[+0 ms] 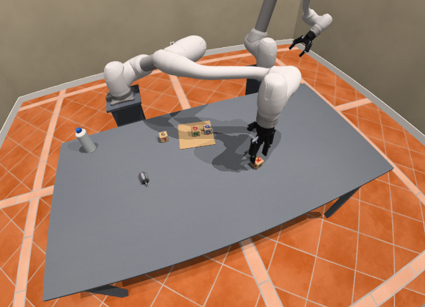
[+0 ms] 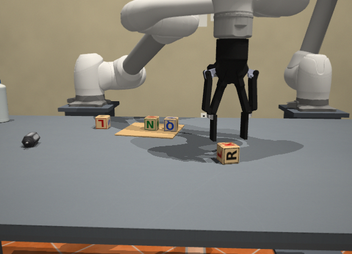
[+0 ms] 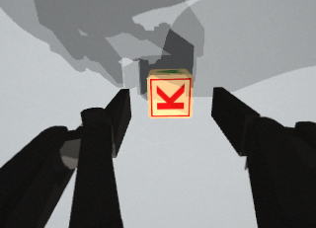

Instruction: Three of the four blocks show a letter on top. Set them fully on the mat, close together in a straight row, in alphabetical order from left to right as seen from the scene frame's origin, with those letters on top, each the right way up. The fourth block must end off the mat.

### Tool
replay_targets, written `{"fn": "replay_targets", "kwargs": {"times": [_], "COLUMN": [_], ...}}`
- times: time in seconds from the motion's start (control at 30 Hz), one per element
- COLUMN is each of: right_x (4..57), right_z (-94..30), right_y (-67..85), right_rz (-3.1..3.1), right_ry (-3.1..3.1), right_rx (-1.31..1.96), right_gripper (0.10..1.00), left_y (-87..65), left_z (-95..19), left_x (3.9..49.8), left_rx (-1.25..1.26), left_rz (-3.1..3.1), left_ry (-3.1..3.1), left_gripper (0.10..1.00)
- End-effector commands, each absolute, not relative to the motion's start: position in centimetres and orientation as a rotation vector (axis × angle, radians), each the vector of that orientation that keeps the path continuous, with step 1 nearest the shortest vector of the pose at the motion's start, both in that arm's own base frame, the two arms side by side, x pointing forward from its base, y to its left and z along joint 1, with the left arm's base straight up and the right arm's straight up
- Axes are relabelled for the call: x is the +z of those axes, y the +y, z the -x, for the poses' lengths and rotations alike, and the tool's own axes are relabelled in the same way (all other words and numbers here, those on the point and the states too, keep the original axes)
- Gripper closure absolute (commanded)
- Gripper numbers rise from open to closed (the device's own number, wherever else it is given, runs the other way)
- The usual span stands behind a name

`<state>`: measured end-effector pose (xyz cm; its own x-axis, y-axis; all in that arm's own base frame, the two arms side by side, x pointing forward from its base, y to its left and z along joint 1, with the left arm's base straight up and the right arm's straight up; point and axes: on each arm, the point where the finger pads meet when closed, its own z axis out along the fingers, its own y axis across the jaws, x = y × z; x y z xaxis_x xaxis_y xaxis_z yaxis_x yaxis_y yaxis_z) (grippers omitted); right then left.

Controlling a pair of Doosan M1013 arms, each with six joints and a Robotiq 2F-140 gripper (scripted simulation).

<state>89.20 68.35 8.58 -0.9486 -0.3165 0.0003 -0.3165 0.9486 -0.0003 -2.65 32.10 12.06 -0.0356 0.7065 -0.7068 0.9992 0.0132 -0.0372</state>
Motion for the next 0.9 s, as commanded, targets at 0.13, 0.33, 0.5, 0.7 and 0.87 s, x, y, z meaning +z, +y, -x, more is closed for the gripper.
{"fn": "replay_targets", "kwargs": {"times": [0.13, 0.33, 0.5, 0.7, 0.87], "right_x": [8.7, 8.7, 8.6, 8.0, 7.2], "right_z": [-89.2, -89.2, -89.2, -89.2, -89.2], "right_y": [68.4, 68.4, 68.4, 68.4, 68.4], "right_rz": [-0.504, -0.504, -0.504, -0.504, -0.504], "right_ry": [-3.102, -3.102, -3.102, -3.102, -3.102], "right_rx": [-0.002, -0.002, -0.002, -0.002, -0.002], "right_gripper": [0.548, 0.548, 0.548, 0.548, 0.548], "left_y": [32.1, 32.1, 32.1, 32.1, 32.1], "left_z": [2.7, 2.7, 2.7, 2.7, 2.7], "left_x": [12.1, 12.1, 12.1, 12.1, 12.1], "left_rx": [-0.761, -0.761, -0.761, -0.761, -0.761], "left_rz": [-1.744, -1.744, -1.744, -1.744, -1.744], "left_ry": [1.795, 1.795, 1.795, 1.795, 1.795], "left_gripper": [0.098, 0.098, 0.098, 0.098, 0.098]}}
